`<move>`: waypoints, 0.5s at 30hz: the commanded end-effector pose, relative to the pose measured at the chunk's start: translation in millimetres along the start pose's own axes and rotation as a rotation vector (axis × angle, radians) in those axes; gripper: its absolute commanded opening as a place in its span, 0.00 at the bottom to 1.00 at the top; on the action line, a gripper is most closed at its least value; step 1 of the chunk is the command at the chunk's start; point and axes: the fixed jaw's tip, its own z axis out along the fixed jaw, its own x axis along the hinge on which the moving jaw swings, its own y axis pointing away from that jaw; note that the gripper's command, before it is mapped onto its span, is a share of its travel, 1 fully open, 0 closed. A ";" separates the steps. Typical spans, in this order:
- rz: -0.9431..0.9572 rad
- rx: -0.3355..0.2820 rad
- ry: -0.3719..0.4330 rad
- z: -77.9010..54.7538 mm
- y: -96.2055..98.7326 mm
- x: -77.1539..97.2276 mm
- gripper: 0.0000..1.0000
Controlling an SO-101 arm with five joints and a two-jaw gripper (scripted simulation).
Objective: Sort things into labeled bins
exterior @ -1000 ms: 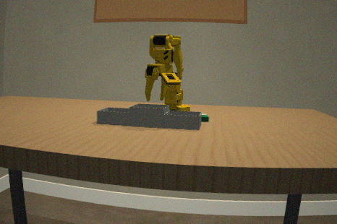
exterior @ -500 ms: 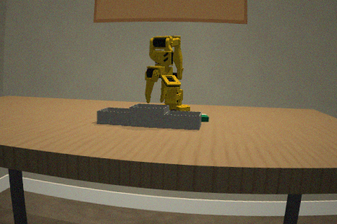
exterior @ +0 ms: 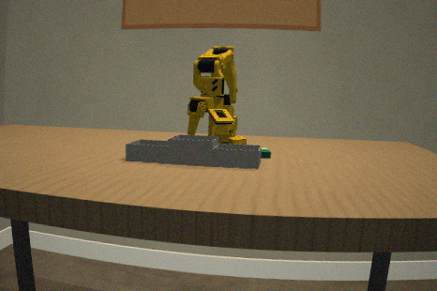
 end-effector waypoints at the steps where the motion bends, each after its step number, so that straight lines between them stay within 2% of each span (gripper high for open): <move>1: 0.005 0.023 -0.026 2.4 -4.6 -1.6 0.22; 15: 0.005 0.023 -0.026 12.5 -4.0 -1.0 0.22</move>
